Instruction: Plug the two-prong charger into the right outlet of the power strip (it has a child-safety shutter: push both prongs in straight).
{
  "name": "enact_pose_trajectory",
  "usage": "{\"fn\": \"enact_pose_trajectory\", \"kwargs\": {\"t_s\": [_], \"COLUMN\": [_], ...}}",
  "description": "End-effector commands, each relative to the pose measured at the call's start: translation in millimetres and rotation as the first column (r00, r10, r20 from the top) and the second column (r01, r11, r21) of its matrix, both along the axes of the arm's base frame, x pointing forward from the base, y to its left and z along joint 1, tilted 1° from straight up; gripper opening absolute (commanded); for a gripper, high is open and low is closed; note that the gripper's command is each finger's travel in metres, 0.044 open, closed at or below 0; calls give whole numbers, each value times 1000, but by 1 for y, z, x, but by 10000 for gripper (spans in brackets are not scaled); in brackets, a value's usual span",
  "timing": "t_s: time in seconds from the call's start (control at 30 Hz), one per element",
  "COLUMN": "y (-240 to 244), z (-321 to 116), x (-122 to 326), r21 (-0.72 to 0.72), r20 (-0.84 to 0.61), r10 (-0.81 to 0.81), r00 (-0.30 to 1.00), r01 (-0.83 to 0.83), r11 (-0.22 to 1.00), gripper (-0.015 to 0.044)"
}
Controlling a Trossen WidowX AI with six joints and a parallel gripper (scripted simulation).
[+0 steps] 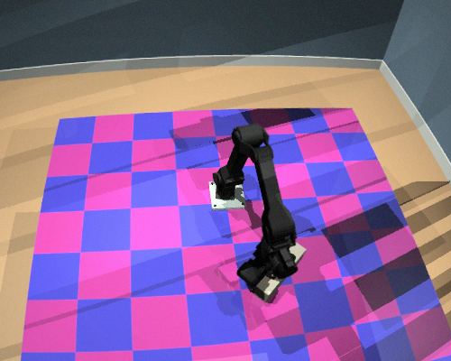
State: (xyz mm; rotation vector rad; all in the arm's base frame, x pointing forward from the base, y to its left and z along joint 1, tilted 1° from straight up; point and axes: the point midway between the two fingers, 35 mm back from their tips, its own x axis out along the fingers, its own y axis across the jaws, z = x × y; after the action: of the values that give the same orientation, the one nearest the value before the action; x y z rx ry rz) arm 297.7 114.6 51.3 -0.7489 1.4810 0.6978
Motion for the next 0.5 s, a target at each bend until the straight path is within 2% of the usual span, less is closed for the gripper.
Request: {"fn": "enact_pose_trajectory", "kwargs": {"t_s": [0.0,0.47], "y": [2,4], "z": [2,2], "x": [2,3], "r21": [5,5], "r20": [3,3], "r10": [-3,-3], "r00": [1000,1000], "r01": [3,3], "r11": [1000,1000], "gripper": [0,0]}}
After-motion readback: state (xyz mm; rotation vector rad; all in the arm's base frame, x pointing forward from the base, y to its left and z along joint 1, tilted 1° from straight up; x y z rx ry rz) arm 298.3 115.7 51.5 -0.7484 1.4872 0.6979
